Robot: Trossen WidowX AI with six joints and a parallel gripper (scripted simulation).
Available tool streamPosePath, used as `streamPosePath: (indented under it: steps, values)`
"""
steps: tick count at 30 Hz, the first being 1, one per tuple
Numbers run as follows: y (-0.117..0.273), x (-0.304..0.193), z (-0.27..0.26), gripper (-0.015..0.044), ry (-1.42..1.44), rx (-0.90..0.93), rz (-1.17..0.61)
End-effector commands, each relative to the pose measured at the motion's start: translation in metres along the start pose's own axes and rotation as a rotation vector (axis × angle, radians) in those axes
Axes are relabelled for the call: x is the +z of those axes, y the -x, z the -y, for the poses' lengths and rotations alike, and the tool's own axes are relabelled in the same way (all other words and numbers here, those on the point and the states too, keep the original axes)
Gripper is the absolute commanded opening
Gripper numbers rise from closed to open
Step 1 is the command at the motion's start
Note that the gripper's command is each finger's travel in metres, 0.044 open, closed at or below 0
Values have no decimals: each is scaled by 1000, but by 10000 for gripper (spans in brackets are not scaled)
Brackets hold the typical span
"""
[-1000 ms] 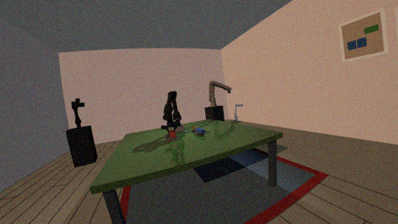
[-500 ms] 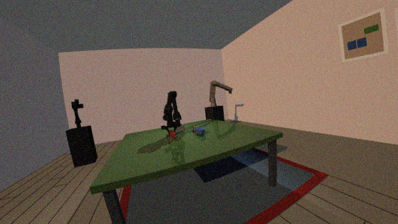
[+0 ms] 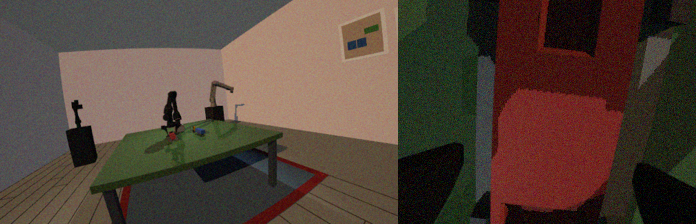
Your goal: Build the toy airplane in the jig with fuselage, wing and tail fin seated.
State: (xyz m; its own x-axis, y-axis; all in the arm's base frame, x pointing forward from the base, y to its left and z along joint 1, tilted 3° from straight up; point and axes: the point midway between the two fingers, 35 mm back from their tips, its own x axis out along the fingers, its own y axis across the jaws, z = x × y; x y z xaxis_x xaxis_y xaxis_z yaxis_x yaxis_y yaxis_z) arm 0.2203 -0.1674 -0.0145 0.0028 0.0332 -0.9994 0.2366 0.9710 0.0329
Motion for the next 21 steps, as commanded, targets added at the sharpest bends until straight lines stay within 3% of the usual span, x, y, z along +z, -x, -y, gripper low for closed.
streamPosePath:
  steps: [1,9,16,21]
  values:
    - [0,0,0,440,0,0,0]
    - [3,1,0,440,0,0,0]
    - [104,1,0,440,4,-3,0]
    - [107,5,2,440,4,-4,0]
